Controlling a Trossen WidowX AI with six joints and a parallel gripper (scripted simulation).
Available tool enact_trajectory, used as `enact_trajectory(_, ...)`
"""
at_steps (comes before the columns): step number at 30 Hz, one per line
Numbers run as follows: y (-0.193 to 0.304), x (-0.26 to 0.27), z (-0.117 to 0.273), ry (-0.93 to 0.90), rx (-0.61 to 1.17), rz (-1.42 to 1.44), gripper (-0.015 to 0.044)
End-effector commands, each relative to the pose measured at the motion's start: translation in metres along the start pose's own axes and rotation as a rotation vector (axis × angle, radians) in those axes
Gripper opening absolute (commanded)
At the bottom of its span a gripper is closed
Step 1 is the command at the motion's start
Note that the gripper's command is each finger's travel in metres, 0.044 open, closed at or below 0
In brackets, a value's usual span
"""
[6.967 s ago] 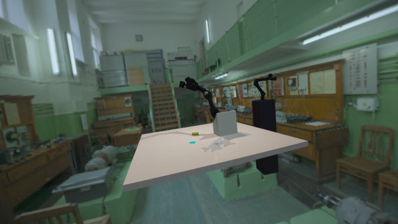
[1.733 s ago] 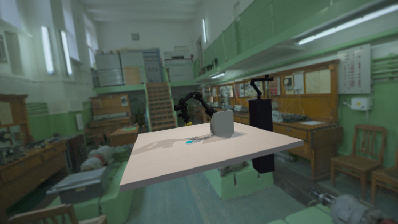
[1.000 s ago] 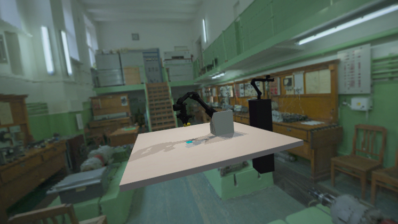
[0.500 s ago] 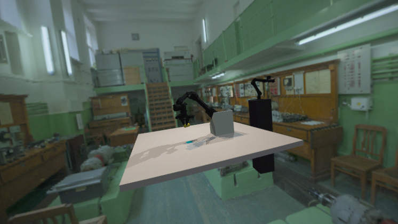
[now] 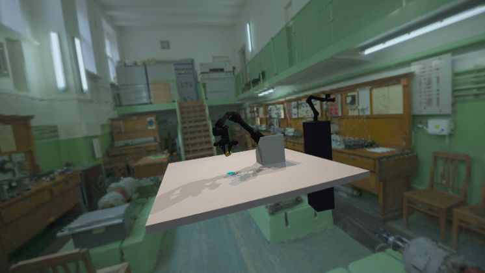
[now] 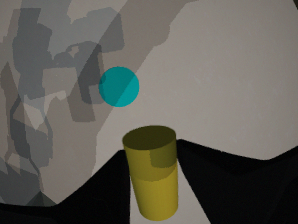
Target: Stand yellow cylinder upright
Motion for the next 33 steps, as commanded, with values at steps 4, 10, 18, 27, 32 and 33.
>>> enact_trajectory(4,-0.020,0.011,0.002,0.003,-0.003,0.112,0.0105)
enact_trajectory(10,-0.033,0.019,0.001,0.005,0.001,0.191,0.0105)
enact_trajectory(18,-0.030,0.018,-0.005,-0.029,-0.034,0.186,0.0105)
enact_trajectory(27,-0.027,0.016,-0.013,-0.074,-0.086,0.179,0.0105)
enact_trajectory(32,-0.025,0.015,-0.017,-0.097,-0.116,0.175,0.0105)
enact_trajectory(33,-0.025,0.015,-0.018,-0.101,-0.122,0.175,0.0105)
Point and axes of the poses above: the point midway between the two fingers, 35 mm back from their tips, its own z axis back along the fingers, its own x axis across the jaws, y = z × x, the point moved 9 cm from there along z, back along the fingers, and after that the axes turned 8 degrees about z, right-handed, at the moved point
